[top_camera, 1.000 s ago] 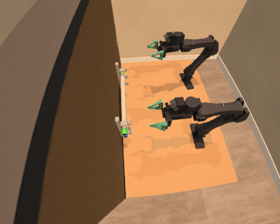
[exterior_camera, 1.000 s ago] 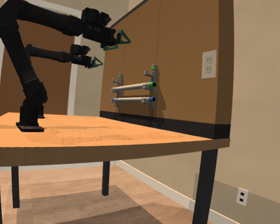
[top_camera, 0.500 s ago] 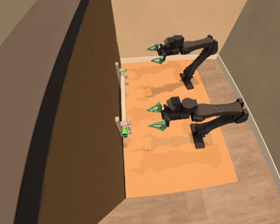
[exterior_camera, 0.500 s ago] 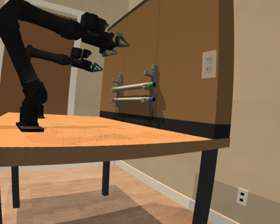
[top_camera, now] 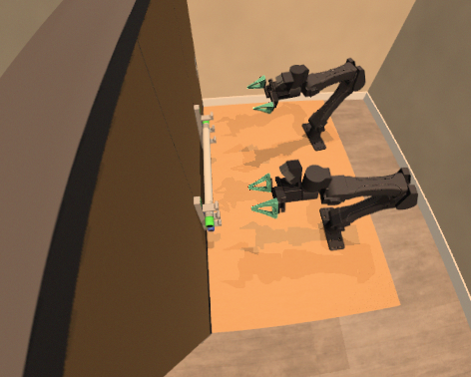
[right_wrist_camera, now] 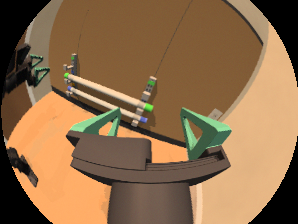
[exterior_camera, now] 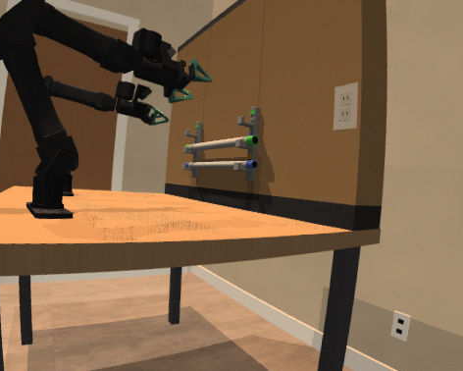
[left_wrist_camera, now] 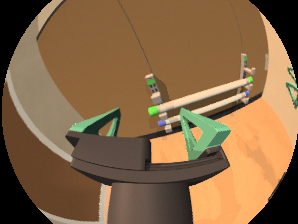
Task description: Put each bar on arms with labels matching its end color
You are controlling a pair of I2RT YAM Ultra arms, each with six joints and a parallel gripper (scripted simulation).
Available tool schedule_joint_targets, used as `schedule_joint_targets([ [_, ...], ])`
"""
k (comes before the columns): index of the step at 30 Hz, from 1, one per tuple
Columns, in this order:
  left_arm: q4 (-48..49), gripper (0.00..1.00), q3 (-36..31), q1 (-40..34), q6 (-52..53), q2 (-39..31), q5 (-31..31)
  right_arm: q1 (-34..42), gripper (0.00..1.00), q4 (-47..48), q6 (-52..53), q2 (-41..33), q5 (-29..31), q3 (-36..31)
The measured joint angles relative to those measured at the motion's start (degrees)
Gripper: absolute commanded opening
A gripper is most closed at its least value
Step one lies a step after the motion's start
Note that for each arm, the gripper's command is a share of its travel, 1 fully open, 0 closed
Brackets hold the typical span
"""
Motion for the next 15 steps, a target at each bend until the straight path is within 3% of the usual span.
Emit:
schedule_joint_targets([
  [15,3.0,1.00,-4.3,-3.0,10.4,-1.2,-3.0,3.5,1.00,3.6,-10.2,1.4,4.4,-2.8],
])
